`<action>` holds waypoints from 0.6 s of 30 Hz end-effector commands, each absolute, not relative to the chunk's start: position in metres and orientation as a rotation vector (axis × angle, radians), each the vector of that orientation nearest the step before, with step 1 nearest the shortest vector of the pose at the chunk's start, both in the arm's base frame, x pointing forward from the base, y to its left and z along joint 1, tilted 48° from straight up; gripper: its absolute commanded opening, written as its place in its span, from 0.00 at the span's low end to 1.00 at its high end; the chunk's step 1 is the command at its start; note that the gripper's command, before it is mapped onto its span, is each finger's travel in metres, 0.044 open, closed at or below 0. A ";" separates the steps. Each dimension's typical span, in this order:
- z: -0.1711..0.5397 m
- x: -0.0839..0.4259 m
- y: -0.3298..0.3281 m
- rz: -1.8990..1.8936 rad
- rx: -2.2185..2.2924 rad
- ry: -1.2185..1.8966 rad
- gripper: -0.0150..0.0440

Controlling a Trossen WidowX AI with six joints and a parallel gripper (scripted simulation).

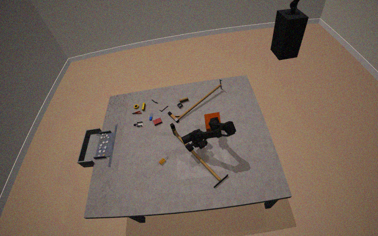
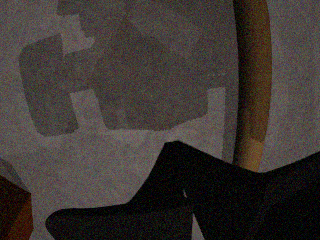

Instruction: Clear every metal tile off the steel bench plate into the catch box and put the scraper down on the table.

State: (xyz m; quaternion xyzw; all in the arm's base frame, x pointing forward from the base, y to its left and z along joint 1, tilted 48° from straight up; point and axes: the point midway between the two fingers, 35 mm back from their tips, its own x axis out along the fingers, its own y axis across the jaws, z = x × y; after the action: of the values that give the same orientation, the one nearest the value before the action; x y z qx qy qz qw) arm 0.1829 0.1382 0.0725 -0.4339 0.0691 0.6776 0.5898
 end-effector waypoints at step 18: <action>0.075 0.191 0.148 1.579 -1.004 0.160 0.25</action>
State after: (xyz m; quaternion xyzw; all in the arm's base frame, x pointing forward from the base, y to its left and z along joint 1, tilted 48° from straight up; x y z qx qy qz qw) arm 0.1892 0.1473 0.0751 -0.4326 0.0641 0.6778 0.5910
